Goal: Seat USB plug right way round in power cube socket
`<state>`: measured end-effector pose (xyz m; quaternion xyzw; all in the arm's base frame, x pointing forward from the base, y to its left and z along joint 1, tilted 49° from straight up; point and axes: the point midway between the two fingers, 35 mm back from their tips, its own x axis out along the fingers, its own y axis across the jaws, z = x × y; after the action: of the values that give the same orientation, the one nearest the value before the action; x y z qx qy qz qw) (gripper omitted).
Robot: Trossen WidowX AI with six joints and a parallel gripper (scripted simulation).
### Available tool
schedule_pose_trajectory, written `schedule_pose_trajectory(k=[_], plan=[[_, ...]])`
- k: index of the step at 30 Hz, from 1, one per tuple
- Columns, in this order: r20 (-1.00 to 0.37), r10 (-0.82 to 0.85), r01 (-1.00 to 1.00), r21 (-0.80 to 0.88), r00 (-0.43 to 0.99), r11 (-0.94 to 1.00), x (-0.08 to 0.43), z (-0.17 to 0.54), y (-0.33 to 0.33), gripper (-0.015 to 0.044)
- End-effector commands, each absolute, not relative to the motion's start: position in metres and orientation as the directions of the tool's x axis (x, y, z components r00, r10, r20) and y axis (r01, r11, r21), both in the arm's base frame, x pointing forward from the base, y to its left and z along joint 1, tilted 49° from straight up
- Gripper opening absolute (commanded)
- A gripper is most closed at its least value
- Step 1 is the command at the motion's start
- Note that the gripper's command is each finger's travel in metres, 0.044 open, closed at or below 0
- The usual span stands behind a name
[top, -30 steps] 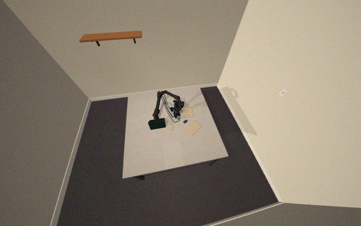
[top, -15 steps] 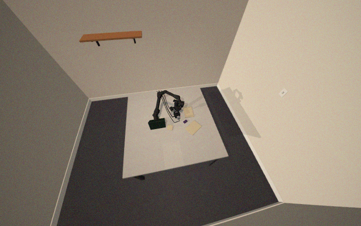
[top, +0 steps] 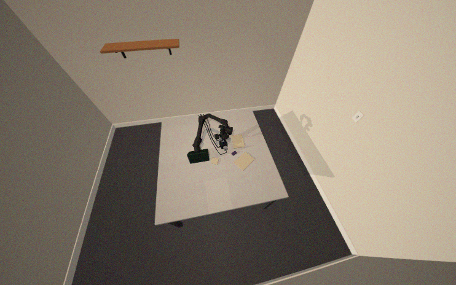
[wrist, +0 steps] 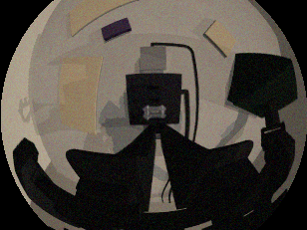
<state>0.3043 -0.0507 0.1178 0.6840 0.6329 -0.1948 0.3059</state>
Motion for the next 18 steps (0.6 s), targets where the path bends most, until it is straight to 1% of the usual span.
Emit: schedule_pose_trajectory(k=[1,8,18], plan=[[-0.657,0.744,0.985,0.175,0.125,-0.011,0.3043,0.1202,-0.0545,0.0],[-0.655,0.746,0.981,0.195,0.124,0.009,0.3041,0.1199,-0.0536,0.0],[-0.654,0.747,0.915,0.366,0.123,0.169,0.3041,0.1195,-0.0527,0.0]])
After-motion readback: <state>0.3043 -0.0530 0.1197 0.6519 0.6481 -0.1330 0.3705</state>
